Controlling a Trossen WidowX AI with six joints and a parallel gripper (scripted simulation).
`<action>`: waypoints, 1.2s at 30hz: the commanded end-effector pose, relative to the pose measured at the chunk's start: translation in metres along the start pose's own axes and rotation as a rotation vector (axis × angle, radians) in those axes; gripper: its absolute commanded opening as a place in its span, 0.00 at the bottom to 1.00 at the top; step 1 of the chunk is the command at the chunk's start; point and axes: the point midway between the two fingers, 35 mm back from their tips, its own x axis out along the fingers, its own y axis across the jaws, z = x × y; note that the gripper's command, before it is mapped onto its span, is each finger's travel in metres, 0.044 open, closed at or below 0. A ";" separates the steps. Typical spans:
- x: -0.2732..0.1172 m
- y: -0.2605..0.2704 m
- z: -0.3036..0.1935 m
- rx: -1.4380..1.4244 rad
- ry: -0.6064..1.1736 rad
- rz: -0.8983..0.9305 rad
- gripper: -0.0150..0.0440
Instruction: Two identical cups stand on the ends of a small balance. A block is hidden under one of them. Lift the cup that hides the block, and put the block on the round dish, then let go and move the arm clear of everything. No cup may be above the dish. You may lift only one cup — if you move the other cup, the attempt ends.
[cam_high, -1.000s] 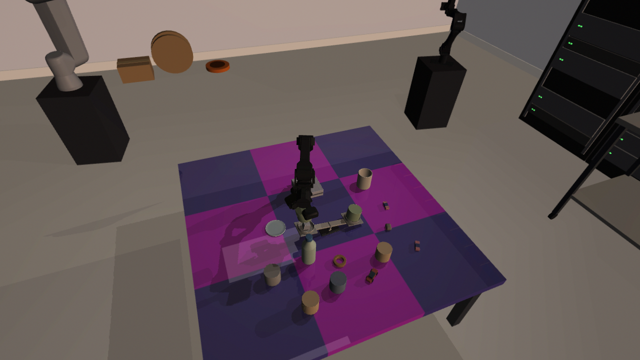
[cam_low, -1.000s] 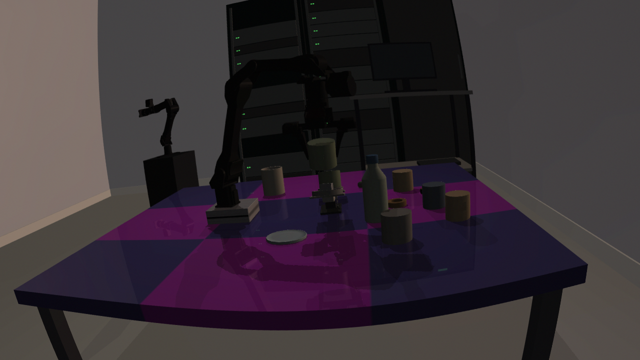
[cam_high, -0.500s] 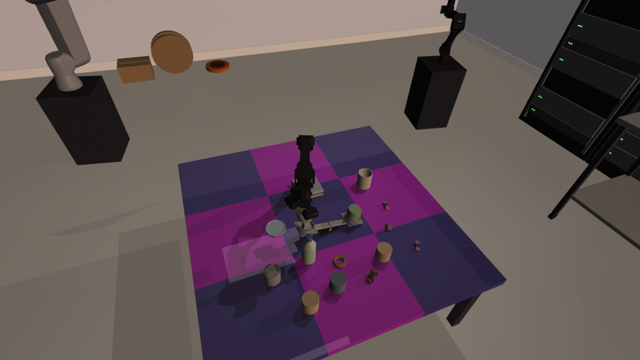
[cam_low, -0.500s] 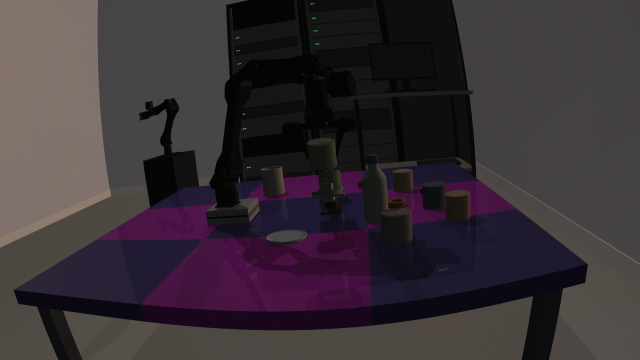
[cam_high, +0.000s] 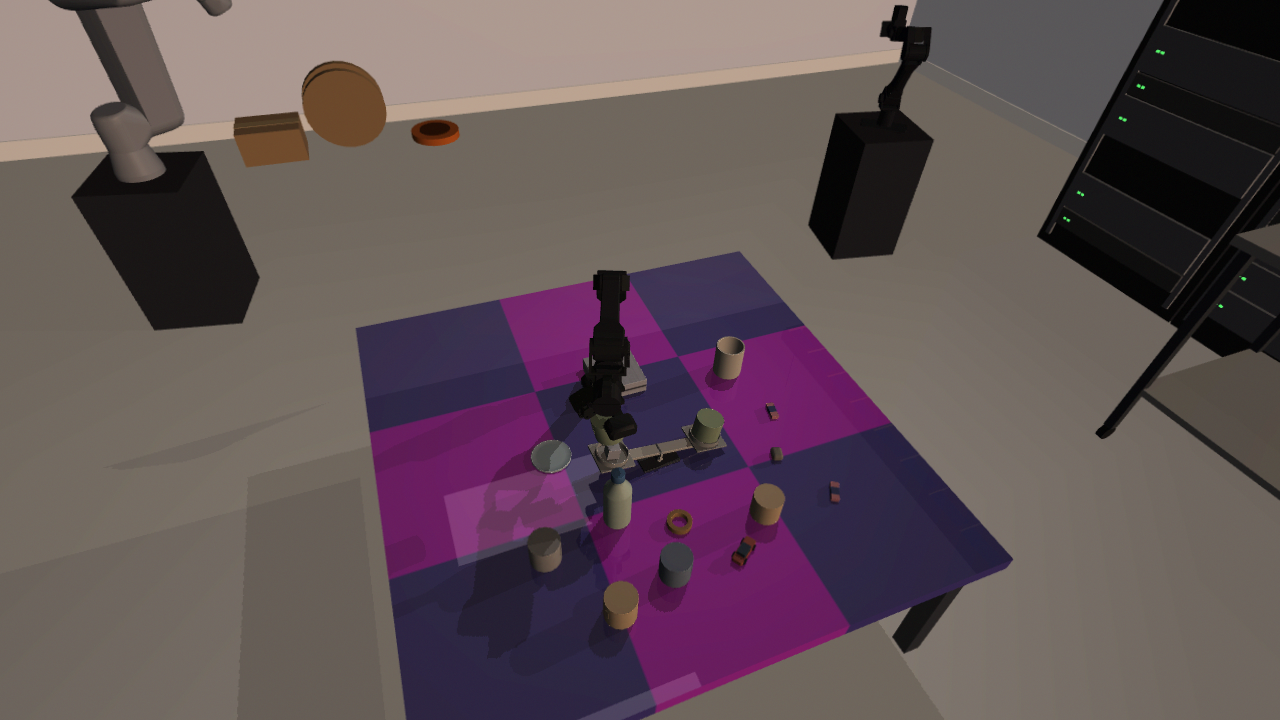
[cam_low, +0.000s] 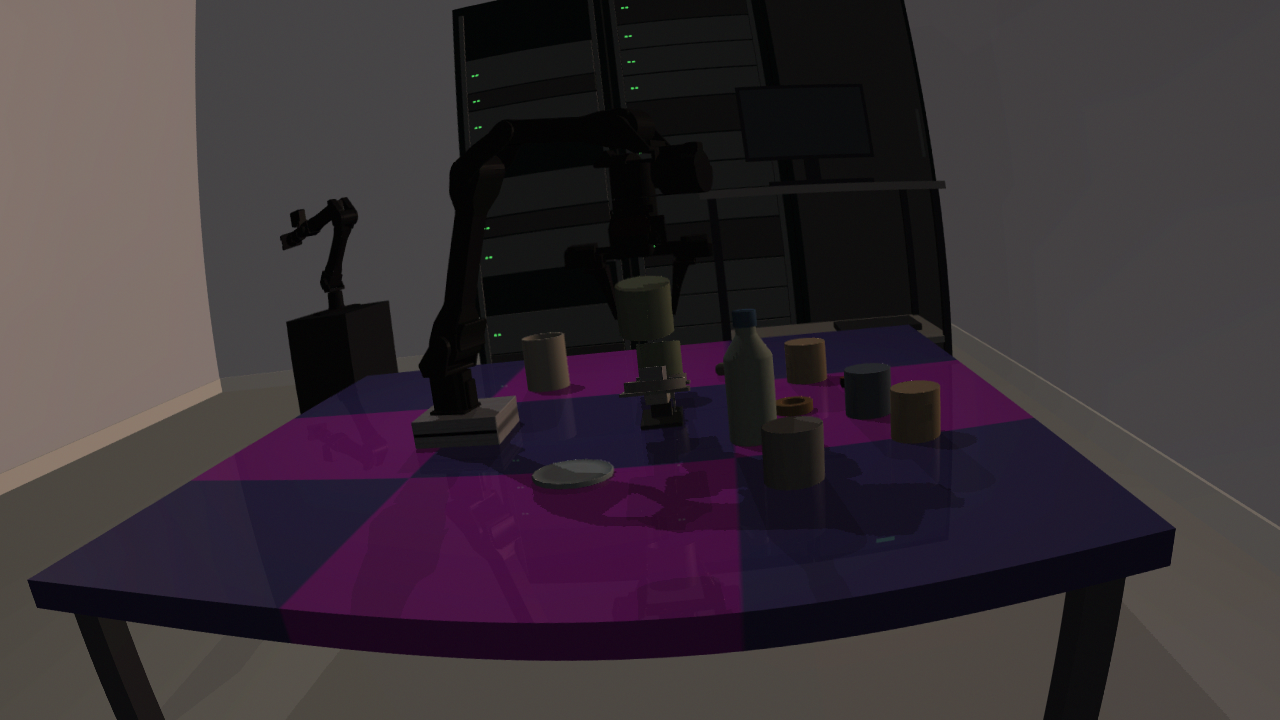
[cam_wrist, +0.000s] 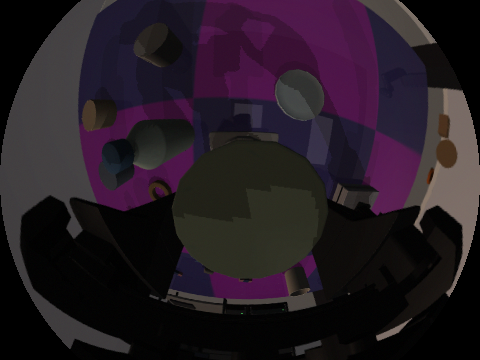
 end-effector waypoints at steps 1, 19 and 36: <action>0.000 0.000 0.000 0.000 0.000 0.001 0.25; 0.010 -0.016 0.027 0.001 -0.003 0.002 0.25; 0.032 -0.056 0.076 0.003 -0.009 0.001 0.25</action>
